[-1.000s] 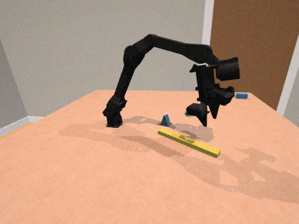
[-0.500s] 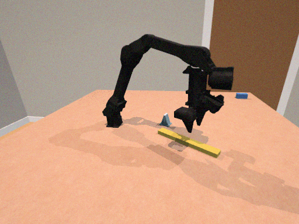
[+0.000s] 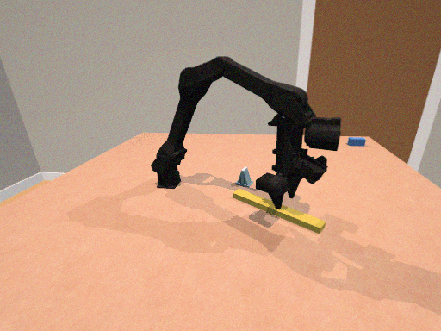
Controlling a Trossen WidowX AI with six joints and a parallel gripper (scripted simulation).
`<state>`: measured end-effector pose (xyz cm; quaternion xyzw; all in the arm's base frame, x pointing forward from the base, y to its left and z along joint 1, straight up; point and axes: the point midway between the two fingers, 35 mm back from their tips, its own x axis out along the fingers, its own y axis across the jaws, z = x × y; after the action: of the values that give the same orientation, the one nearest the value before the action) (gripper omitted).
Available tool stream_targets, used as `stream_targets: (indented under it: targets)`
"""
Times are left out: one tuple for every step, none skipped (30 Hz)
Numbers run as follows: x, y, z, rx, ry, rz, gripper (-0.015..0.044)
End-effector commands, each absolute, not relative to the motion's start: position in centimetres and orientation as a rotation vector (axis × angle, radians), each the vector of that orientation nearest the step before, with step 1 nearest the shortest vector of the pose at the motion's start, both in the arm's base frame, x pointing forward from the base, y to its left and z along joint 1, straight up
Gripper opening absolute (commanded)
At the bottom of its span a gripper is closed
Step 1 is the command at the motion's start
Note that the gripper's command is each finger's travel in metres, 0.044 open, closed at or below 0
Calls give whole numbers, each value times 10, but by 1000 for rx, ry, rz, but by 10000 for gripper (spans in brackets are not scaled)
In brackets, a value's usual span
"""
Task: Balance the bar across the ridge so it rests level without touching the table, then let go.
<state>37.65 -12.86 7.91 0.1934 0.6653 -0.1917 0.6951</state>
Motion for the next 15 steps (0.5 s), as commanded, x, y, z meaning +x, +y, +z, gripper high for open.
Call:
stream_targets:
  targets:
    - [375, -129, 71, 425, 1497, -428, 315]
    - [376, -129, 70, 425, 1497, -428, 315]
    - [376, -129, 68, 425, 1497, -428, 315]
    - [376, -129, 67, 425, 1497, -428, 315]
    - [376, -129, 65, 425, 1497, -428, 315]
    - [376, -129, 63, 425, 1497, -428, 315]
    - [376, -129, 62, 425, 1497, -428, 315]
    - [376, -129, 60, 425, 1497, -428, 315]
    - [376, -129, 58, 425, 1497, -428, 315]
    - [376, -129, 57, 425, 1497, -428, 315]
    - [376, -129, 55, 425, 1497, -428, 315]
    - [376, -129, 53, 425, 1497, -428, 315]
    - [376, -129, 52, 425, 1497, -428, 315]
    - [376, -129, 51, 425, 1497, -428, 315]
    - [376, -129, 51, 425, 1497, -428, 315]
